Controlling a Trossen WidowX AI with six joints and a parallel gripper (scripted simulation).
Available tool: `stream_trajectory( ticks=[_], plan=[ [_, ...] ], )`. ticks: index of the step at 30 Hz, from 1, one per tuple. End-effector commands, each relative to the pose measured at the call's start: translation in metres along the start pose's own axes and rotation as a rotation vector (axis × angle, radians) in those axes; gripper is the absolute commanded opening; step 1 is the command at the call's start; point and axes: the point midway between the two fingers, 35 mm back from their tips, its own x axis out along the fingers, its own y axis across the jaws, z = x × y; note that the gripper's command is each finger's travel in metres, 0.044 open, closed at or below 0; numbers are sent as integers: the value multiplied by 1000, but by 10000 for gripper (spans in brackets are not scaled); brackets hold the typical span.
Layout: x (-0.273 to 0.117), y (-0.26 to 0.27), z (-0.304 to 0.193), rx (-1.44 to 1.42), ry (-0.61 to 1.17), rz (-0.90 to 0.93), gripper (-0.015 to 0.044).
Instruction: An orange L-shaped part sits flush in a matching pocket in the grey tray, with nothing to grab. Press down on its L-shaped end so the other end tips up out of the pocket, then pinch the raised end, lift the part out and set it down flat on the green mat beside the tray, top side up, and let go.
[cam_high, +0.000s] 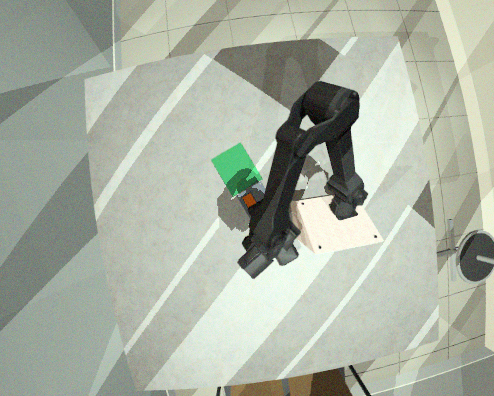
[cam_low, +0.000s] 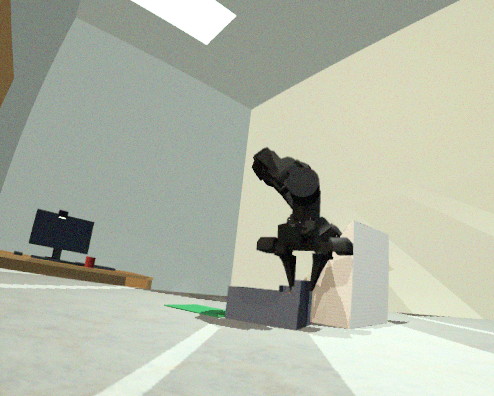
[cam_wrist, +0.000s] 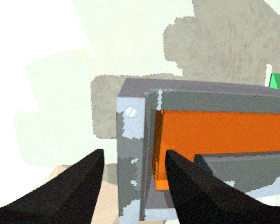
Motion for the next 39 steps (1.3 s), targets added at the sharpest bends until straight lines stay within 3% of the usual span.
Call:
stream_trajectory(
  ticks=[1,20,39],
  plan=[
    [6,-1,-1,-5,4,-5,180],
    [35,-1,-2,-5,5,-7,180],
    [31,4,-1,-5,2,1,180]
  ],
)
